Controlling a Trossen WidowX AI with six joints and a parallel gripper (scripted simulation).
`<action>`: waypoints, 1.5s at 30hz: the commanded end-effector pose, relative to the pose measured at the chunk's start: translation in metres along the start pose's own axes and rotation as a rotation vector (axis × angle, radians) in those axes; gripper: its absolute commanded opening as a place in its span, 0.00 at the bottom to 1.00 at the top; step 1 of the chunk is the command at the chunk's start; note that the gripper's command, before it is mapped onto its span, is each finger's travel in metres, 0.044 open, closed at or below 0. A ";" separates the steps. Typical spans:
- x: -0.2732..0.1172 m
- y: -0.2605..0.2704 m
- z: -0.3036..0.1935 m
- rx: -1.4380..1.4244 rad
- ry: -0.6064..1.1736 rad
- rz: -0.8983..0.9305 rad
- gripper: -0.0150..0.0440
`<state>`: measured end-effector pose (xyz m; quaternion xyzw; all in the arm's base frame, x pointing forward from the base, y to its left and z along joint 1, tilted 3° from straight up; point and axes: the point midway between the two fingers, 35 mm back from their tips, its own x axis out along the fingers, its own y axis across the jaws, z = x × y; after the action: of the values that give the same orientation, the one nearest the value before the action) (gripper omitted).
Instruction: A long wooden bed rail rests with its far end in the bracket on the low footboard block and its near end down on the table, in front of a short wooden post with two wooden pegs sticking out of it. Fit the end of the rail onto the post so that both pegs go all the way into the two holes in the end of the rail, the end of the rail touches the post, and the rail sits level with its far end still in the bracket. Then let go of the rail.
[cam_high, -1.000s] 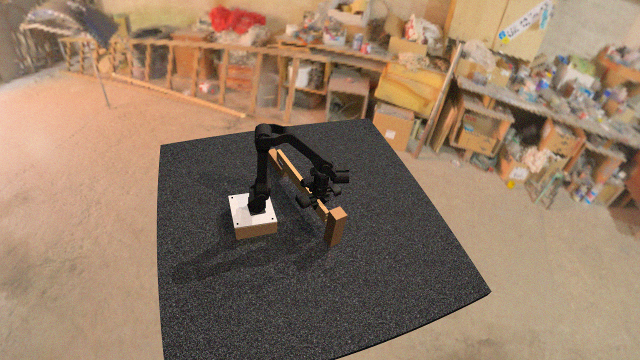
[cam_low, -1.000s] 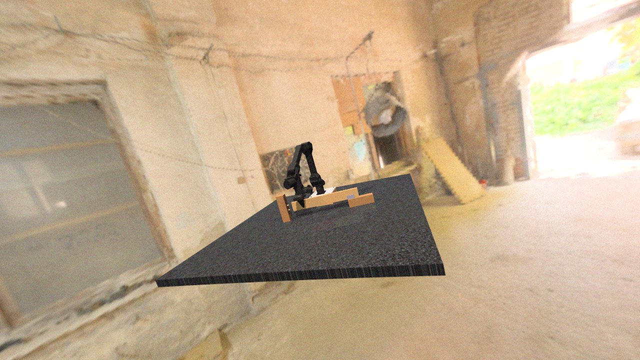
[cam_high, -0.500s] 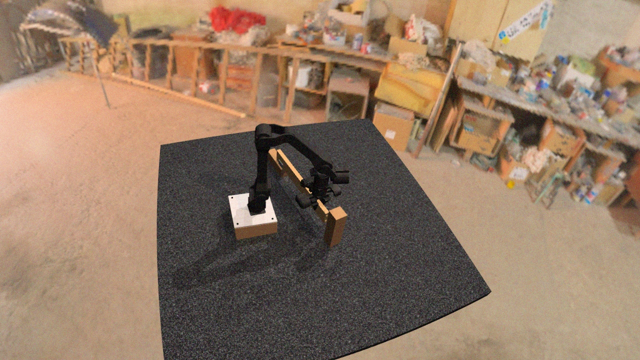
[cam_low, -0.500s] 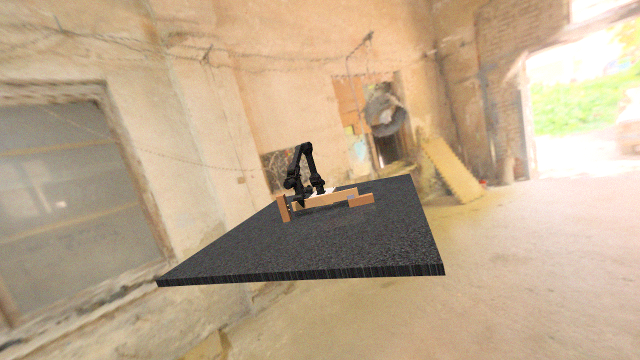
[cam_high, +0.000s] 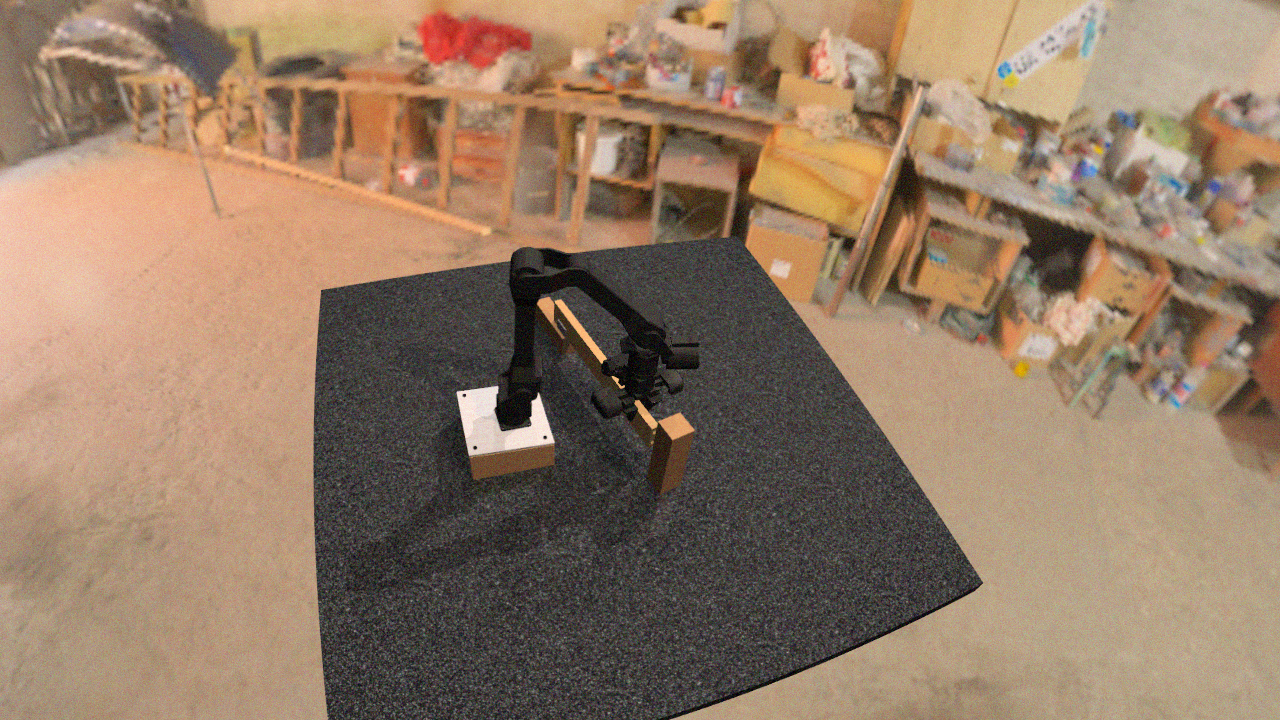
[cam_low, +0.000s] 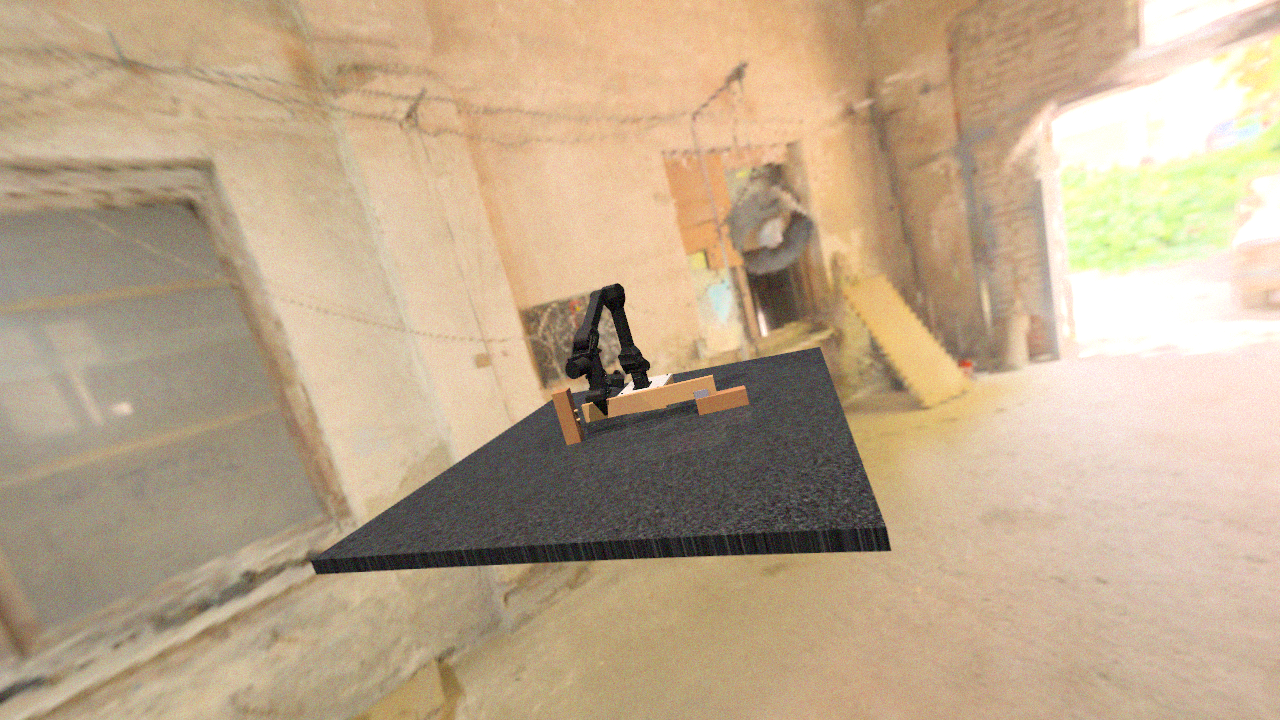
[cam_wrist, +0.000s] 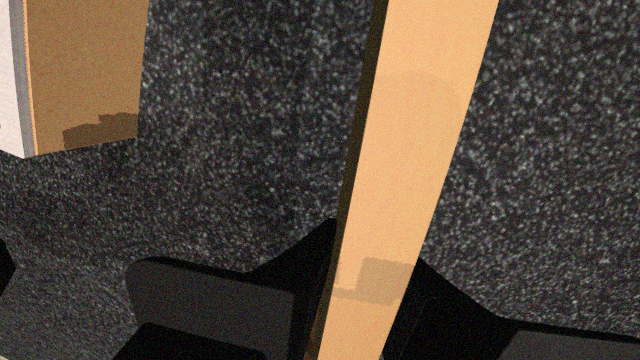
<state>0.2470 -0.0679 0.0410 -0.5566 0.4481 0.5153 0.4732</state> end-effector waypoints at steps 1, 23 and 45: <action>-0.002 -0.001 -0.002 -0.004 0.000 -0.004 0.25; -0.001 -0.002 -0.009 -0.004 0.001 -0.004 0.25; -0.002 -0.003 -0.015 -0.004 0.001 -0.004 0.25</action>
<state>0.2502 -0.0807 0.0419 -0.5567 0.4480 0.5158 0.4725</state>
